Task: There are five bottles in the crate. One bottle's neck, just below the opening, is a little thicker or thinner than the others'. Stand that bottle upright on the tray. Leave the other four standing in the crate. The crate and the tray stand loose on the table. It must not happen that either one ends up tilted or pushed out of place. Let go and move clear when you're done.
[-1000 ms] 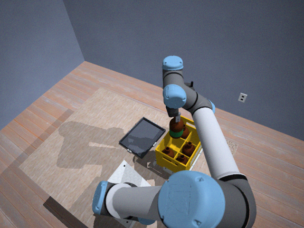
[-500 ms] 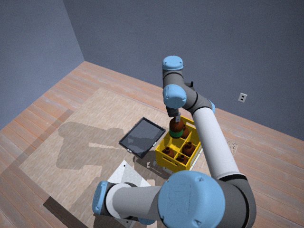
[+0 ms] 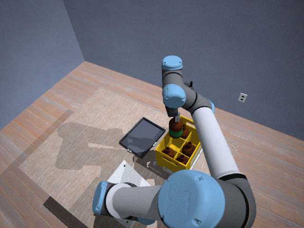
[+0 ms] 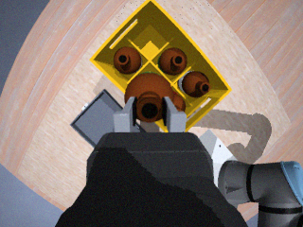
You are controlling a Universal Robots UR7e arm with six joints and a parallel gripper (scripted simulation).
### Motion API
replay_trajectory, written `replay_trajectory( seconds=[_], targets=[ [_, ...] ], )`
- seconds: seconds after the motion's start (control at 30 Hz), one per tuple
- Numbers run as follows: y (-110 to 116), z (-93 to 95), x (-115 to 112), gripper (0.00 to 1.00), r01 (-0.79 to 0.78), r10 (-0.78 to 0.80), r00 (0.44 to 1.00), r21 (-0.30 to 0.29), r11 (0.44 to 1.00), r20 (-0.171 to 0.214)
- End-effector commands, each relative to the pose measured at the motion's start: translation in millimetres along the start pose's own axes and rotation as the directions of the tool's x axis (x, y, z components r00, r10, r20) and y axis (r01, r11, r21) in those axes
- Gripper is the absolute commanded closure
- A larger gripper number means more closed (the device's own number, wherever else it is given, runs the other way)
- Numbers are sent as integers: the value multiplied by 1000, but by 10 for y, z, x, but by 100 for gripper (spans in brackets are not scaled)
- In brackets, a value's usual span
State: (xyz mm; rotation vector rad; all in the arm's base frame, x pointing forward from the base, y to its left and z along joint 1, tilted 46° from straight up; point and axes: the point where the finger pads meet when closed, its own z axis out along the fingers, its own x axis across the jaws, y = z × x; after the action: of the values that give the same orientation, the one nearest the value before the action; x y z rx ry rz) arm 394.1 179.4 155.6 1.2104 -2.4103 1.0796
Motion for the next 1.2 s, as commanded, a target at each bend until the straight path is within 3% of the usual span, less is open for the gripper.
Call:
replay_trajectory(
  seconds=[0.0,1.17],
  targets=[
    [11,-4,-11,100,0,0,1000,0,1000,1],
    [300,-4,-238,100,0,0,1000,0,1000,1]
  ],
)
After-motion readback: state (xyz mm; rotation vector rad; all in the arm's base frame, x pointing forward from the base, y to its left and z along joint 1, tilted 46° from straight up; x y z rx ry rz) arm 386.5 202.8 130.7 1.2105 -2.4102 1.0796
